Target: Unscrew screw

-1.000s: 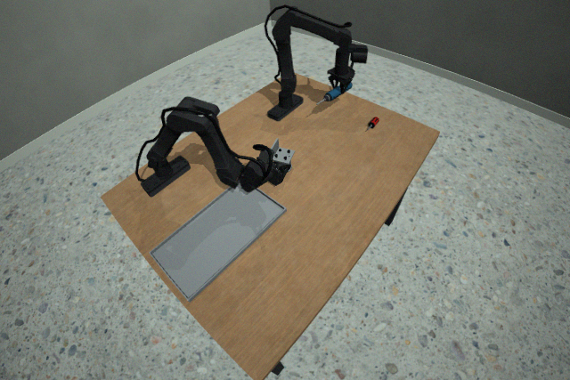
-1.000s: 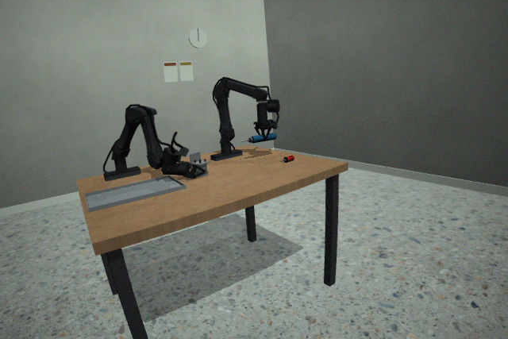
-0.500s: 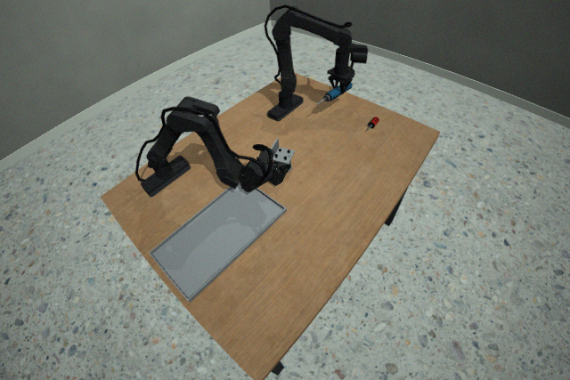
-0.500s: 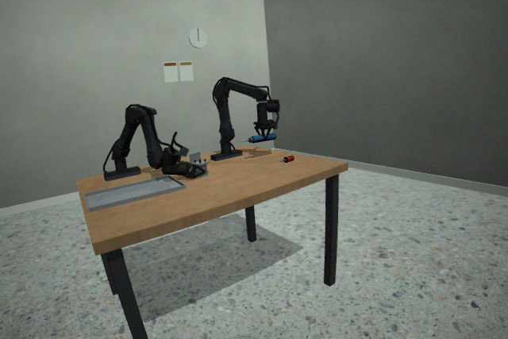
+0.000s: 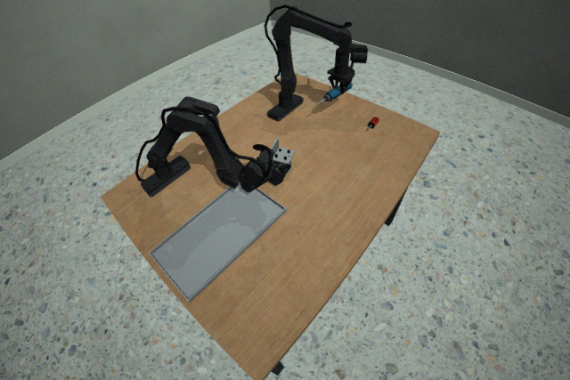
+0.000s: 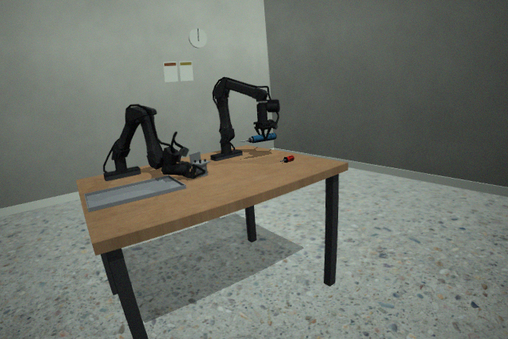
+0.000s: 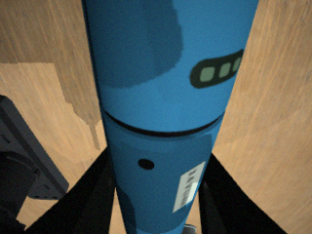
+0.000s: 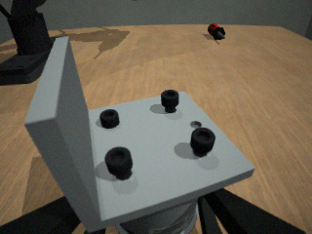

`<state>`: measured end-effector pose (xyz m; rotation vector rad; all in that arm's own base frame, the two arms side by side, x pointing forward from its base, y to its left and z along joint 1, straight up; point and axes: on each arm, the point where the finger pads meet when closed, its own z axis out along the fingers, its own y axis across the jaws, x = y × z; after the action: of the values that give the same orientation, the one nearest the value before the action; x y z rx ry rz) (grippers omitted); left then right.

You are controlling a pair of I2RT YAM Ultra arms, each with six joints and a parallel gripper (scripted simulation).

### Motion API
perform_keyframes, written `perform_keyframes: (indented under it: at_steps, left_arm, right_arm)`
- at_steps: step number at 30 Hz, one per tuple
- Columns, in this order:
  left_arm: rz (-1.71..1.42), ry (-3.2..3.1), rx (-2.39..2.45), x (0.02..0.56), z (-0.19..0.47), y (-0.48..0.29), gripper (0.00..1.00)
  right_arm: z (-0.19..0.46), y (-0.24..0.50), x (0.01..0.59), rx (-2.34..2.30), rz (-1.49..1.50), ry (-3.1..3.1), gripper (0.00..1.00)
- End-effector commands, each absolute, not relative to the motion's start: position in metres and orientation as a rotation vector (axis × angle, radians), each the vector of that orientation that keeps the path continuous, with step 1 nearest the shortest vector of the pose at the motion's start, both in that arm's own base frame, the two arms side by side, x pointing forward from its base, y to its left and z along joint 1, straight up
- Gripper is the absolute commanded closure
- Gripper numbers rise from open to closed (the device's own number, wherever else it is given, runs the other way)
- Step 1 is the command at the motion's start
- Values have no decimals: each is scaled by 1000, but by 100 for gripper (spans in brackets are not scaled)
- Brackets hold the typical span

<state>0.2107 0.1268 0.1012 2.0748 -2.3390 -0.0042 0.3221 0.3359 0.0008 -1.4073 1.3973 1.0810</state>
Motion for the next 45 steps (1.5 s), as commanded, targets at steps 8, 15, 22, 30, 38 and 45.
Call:
perform_keyframes:
  at_steps: [8,15,22,30,38,45]
  left_arm:
    - [3,-2404,2124,219,126,131,58]
    - [5,-2401,2126,219,125,131,58]
    - [6,-2402,2130,220,124,132,58]
    - [7,-2398,2131,220,124,132,58]
    - [9,-2403,2136,221,124,133,58]
    - [9,-2402,2136,221,123,133,58]
  right_arm:
    - [16,333,328,-1395,1067,1371,41]
    - [16,333,328,-1395,1067,1371,41]
    - [16,333,328,-1395,1067,1371,41]
    - [16,333,328,-1395,1067,1371,41]
    - [16,333,328,-1395,1067,1371,41]
    - [16,333,328,-1395,1067,1371,41]
